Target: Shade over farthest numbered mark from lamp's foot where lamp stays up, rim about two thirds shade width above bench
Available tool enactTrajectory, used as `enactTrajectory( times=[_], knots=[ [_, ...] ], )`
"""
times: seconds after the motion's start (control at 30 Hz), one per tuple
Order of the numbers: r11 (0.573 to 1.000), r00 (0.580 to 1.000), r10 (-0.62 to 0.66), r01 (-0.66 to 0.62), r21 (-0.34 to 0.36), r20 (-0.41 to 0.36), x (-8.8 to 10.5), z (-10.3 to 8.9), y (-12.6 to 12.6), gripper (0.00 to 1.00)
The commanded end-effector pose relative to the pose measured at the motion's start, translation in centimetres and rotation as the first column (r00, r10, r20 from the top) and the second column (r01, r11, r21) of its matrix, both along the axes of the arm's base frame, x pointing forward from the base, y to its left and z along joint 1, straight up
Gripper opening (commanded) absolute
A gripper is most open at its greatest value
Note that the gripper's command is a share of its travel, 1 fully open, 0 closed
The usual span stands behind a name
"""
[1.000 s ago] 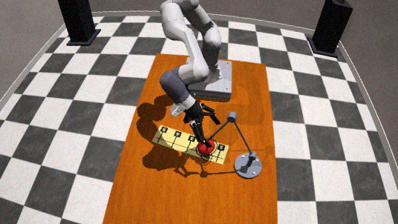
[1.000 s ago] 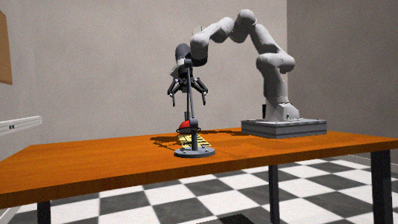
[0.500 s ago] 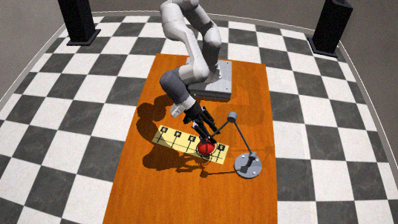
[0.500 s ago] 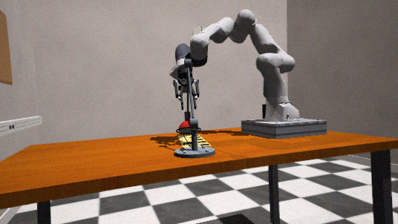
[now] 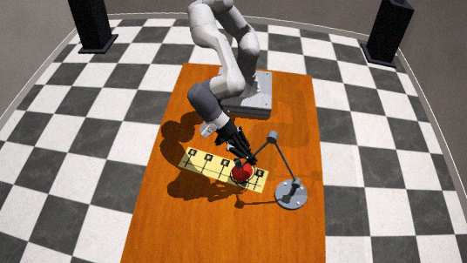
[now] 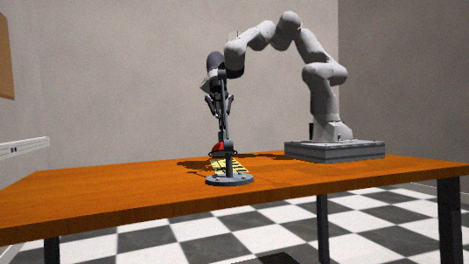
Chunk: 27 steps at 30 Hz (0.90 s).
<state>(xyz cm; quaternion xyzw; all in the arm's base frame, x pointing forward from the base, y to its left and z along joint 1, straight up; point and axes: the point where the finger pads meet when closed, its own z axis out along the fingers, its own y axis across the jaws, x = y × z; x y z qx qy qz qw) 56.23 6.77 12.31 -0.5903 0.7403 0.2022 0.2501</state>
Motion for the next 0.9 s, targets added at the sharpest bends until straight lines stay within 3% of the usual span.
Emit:
enactTrajectory(
  times=[0.0, 0.23, 0.87],
  knots=[
    [1.0, 1.0, 0.002, -0.002, 0.0, 0.0, 0.0, 0.0, 0.0, 0.1],
    [1.0, 1.0, 0.001, -0.001, 0.0, 0.001, 0.0, 0.0, 0.0, 0.1],
    [1.0, 1.0, -0.006, 0.006, 0.004, 0.002, -0.7, -0.5, -4.2, 0.1]
  ],
)
